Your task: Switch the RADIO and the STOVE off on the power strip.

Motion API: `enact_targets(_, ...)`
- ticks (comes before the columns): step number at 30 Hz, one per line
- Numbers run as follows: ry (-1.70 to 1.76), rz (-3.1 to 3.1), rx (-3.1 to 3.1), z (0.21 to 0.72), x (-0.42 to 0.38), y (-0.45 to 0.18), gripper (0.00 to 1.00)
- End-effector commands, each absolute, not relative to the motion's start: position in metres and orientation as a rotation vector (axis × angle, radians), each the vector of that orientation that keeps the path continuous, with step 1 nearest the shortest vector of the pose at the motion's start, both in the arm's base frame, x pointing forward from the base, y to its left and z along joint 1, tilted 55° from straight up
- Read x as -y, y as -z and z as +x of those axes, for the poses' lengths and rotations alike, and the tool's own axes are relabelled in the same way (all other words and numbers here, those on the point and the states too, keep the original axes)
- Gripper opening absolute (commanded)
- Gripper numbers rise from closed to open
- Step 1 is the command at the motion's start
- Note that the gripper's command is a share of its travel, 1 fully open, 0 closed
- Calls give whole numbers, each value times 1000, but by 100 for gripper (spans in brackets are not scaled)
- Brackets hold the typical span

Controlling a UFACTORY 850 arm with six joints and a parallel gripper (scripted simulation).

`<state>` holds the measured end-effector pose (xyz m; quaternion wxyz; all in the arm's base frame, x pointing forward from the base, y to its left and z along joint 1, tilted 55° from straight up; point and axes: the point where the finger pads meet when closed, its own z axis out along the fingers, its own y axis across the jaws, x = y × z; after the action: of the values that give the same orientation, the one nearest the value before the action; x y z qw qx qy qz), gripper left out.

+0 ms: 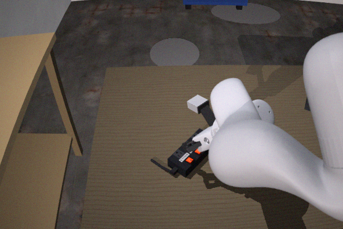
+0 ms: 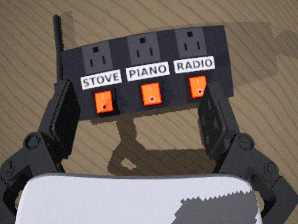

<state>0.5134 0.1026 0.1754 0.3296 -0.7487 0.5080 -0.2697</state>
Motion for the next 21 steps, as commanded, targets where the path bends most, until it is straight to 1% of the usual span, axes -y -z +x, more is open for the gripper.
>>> enact_targets(1,706,-1963,-1312,516,-103,-177,100)
enact_targets(11,697,-2046,-1000,545,-103,-194,100)
enact_targets(21,677,-2109,-717,557,-95,-206,100)
